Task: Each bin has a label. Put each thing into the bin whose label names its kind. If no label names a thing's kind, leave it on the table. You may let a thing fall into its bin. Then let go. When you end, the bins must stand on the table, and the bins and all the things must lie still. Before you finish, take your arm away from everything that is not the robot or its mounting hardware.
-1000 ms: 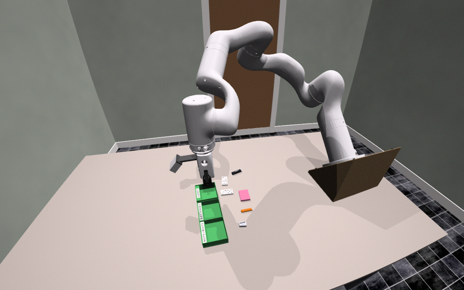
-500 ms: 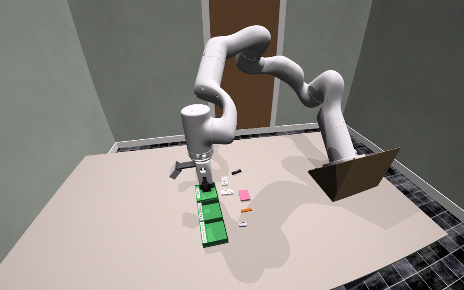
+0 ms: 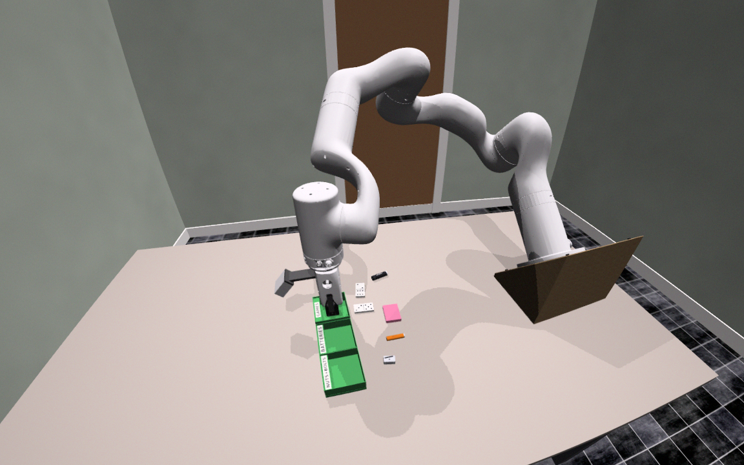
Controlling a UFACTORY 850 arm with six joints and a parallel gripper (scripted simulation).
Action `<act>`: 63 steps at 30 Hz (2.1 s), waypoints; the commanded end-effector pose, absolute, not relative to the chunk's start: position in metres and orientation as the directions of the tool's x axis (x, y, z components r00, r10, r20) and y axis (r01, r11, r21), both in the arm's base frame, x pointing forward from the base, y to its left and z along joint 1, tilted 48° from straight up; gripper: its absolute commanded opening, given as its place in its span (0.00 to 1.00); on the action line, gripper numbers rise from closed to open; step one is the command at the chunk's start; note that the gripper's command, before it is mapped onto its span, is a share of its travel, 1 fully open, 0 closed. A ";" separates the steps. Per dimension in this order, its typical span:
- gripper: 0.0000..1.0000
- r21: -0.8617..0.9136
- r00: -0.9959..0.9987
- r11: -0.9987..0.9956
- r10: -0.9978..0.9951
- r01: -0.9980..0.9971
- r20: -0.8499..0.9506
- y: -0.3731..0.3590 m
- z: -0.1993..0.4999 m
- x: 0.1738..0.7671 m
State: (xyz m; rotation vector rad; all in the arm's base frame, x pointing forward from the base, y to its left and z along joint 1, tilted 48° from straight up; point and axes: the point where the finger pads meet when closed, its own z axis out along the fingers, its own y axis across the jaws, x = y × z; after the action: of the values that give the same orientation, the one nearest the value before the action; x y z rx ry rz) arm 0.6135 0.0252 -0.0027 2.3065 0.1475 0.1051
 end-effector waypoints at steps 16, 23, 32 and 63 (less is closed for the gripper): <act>0.07 0.739 0.989 -0.670 0.141 0.072 0.031 0.026 -0.002 0.614; 0.07 0.739 0.989 -0.670 0.141 0.072 0.031 0.026 -0.002 0.614; 0.07 0.739 0.989 -0.670 0.141 0.072 0.031 0.026 -0.002 0.614; 0.07 0.739 0.989 -0.670 0.141 0.072 0.031 0.043 0.014 0.611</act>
State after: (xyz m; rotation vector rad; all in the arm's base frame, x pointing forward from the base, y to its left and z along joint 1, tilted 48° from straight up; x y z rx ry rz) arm 0.6113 0.0399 0.0108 2.3067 0.1476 0.1063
